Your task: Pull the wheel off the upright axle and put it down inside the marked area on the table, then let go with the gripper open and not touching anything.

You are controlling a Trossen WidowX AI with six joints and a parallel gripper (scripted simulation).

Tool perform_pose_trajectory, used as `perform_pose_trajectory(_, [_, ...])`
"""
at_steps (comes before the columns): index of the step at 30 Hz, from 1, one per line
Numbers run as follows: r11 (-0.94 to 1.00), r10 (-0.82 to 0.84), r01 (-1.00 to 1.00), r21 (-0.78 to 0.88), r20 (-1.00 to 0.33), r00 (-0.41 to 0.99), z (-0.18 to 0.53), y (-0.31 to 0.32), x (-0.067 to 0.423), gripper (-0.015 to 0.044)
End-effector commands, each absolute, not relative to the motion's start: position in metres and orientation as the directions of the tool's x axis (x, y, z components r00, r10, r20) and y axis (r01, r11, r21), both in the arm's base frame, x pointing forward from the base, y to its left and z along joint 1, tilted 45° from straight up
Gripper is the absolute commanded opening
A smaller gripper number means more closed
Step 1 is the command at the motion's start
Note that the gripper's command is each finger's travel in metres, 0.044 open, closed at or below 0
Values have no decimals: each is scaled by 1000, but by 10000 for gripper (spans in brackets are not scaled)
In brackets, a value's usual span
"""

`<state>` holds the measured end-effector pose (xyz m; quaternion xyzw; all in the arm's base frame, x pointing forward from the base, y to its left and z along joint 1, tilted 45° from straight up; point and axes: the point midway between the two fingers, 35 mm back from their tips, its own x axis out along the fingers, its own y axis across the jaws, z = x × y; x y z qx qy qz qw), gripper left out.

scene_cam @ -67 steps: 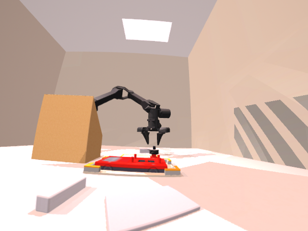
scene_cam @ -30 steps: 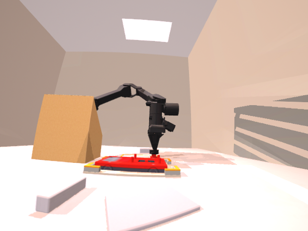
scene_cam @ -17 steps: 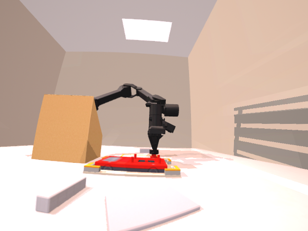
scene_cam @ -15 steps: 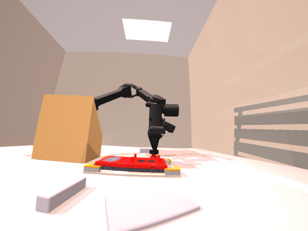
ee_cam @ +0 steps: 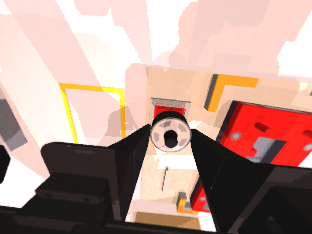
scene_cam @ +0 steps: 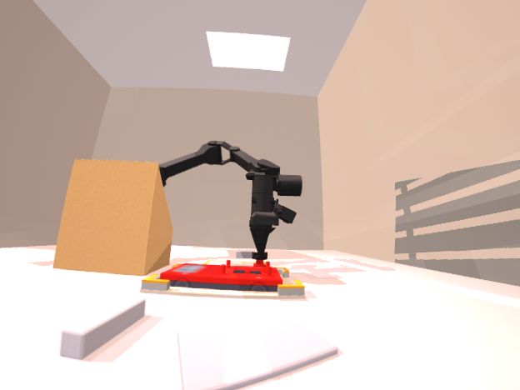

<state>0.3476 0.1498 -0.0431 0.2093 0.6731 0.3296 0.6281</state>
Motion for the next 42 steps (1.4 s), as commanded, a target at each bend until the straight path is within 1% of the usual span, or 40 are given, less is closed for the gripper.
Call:
perform_pose_trajectory(1, [694,696,-138,706,-708,-122,-41,149,348,0])
perform_pose_trajectory(42, [695,696,-134,707,-707,-123,-32,139,351,0])
